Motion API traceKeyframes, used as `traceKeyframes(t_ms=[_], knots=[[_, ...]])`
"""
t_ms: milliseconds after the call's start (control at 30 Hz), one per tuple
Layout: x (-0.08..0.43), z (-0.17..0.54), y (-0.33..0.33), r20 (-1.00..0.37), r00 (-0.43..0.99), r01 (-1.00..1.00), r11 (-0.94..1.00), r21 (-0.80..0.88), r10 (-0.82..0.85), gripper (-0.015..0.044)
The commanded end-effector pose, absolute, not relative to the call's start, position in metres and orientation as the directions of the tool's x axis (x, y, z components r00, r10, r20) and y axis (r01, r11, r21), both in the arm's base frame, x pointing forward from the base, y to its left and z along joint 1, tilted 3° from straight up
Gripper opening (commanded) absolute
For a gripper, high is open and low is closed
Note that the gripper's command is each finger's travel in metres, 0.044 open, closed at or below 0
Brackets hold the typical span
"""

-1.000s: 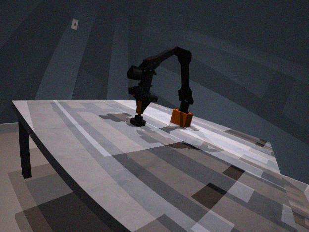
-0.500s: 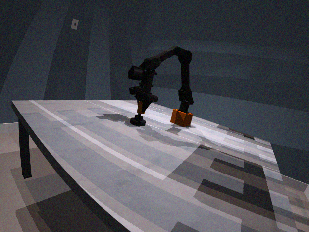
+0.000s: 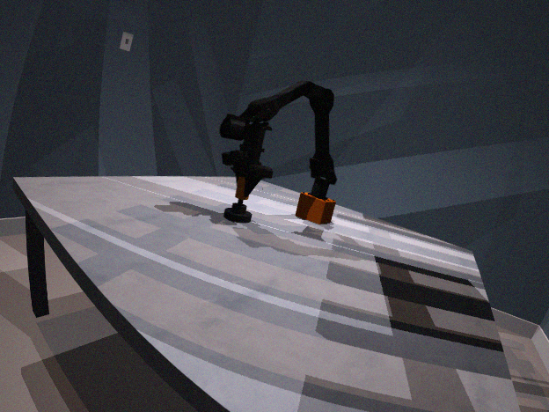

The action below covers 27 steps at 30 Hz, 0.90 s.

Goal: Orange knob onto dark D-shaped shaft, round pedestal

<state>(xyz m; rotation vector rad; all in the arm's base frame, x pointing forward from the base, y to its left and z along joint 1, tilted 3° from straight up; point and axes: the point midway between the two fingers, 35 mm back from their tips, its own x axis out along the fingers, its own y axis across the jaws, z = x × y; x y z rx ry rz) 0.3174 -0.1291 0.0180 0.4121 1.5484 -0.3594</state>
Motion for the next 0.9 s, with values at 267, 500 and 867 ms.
traceKeyframes(t_ms=[267,500,867], knots=[[0.3200,0.0150,-0.1308,-1.000,-0.002,0.476,0.879,0.026,0.031,0.0000],[0.3175,0.0128,-0.1297,-1.000,-0.003,0.476,0.879,0.026,0.031,0.0000],[0.3173,0.0101,-0.1295,-1.000,-0.003,0.475,0.879,0.026,0.031,0.0000]])
